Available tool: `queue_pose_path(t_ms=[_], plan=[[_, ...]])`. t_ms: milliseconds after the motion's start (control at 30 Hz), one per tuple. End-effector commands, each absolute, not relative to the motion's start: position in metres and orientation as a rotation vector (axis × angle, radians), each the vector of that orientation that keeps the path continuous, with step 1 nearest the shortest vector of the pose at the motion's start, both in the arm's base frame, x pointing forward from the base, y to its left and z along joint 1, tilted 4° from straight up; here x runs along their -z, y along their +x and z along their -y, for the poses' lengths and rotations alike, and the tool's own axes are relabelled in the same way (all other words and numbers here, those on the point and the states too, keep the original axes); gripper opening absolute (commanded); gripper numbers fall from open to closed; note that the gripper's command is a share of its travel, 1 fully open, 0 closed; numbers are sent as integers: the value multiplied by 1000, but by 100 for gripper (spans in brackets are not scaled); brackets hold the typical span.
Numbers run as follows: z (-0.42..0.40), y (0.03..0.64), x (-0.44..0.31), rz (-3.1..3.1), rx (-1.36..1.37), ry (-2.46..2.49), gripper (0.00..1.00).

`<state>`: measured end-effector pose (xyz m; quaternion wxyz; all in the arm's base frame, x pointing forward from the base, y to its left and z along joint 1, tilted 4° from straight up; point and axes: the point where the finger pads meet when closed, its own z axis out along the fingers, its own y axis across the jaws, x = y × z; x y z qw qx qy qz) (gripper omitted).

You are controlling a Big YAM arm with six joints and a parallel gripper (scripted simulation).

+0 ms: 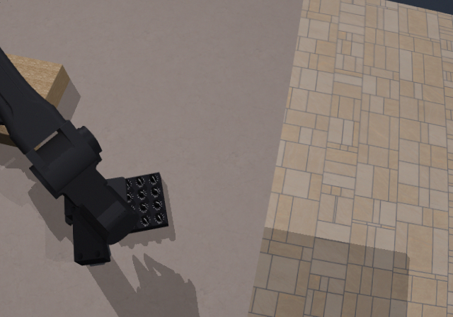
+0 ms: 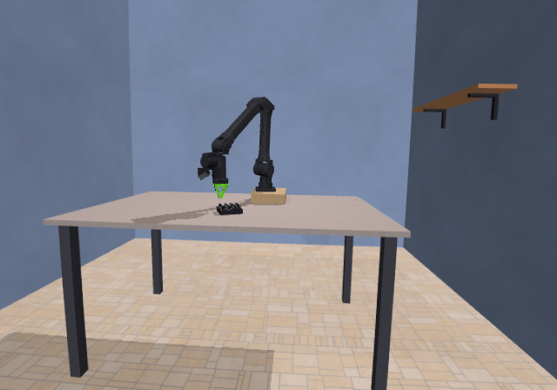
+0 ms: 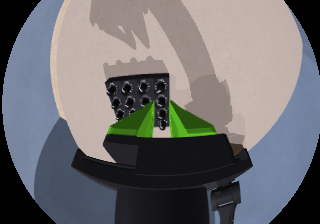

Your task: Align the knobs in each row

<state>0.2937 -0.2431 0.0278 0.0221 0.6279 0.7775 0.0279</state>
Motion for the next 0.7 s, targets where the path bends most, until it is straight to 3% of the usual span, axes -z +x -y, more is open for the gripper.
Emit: queue_pose_path(t_ms=[0, 667], plan=[[264, 311, -58, -2404, -69, 1826, 19], [265, 311, -65, -2765, -28, 1188, 19]])
